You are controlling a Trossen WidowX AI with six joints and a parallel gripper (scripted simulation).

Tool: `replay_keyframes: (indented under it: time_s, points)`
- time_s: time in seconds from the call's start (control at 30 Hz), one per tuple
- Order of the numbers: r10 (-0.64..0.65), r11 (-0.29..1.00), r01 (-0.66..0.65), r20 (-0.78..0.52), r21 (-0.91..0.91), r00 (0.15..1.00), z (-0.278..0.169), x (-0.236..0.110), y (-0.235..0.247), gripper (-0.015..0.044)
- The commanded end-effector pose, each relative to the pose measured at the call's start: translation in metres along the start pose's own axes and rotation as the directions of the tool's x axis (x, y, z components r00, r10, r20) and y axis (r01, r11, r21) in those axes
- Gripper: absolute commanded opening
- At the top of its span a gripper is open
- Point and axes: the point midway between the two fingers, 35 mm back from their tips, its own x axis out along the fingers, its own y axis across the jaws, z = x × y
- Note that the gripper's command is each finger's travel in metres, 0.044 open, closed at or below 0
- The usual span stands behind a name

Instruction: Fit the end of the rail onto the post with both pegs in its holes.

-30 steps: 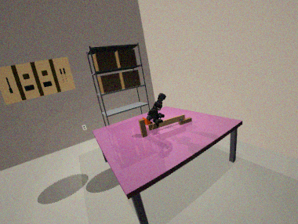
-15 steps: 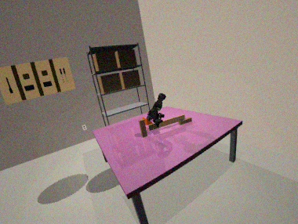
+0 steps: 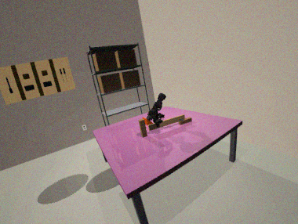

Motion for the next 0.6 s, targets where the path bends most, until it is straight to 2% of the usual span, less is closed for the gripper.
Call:
replay_keyframes:
  time_s: [0.0, 0.57]
  points:
    - [-0.006, 1.000, 0.006, -0.002, 0.001, 1.000, 0.0000, -0.0025, 0.0001, 0.0000]
    - [-0.006, 1.000, 0.006, -0.002, 0.002, 1.000, 0.0030, -0.0041, 0.0000, 0.0000]
